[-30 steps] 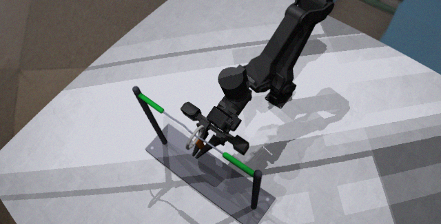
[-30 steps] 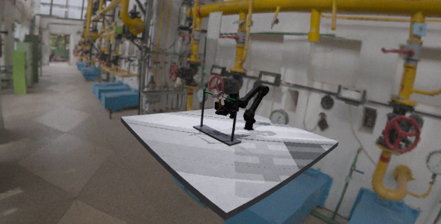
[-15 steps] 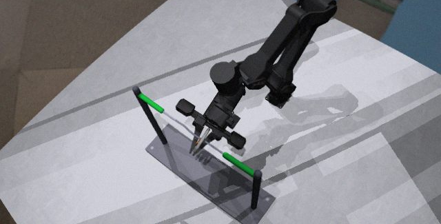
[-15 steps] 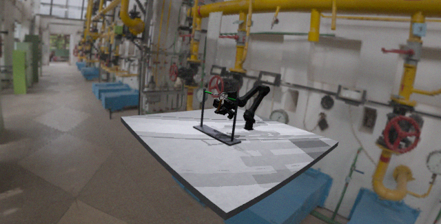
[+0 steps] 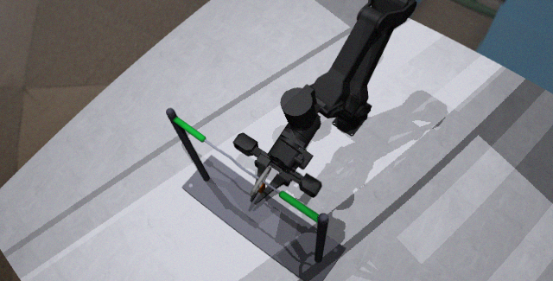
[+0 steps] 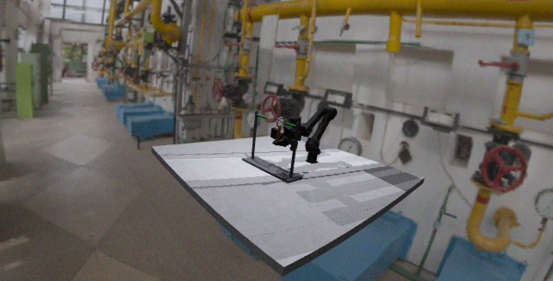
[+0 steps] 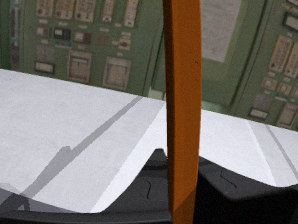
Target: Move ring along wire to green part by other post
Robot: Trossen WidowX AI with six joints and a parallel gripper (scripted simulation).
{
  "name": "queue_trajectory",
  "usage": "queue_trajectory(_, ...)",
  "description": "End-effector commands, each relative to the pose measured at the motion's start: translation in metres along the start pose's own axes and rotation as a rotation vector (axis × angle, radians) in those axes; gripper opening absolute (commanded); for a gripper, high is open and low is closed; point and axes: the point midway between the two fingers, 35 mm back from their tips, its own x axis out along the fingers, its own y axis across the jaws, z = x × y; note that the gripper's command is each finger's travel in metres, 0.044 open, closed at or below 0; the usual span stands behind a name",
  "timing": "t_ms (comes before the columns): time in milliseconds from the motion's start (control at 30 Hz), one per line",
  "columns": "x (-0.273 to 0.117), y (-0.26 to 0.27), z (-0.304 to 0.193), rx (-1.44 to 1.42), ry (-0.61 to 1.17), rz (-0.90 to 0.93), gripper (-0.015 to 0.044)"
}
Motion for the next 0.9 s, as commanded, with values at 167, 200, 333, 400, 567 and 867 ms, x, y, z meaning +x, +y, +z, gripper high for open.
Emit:
queue_trajectory(167, -0.001, 0.025, 0.001, 0.136, -0.004, -0.029, -0.015)
queue_trajectory(200, -0.001, 0.028, 0.002, 0.147, -0.004, -0.031, -0.015)
queue_trajectory(333, 0.0, 0.036, 0.004, 0.187, -0.005, -0.039, -0.015)
queue_trajectory(400, 0.0, 0.04, 0.004, 0.202, -0.005, -0.041, -0.015)
queue_trajectory(567, 0.0, 0.049, 0.007, 0.234, -0.006, -0.047, -0.015)
queue_trajectory(867, 0.001, 0.06, 0.009, 0.254, -0.006, -0.051, -0.015)
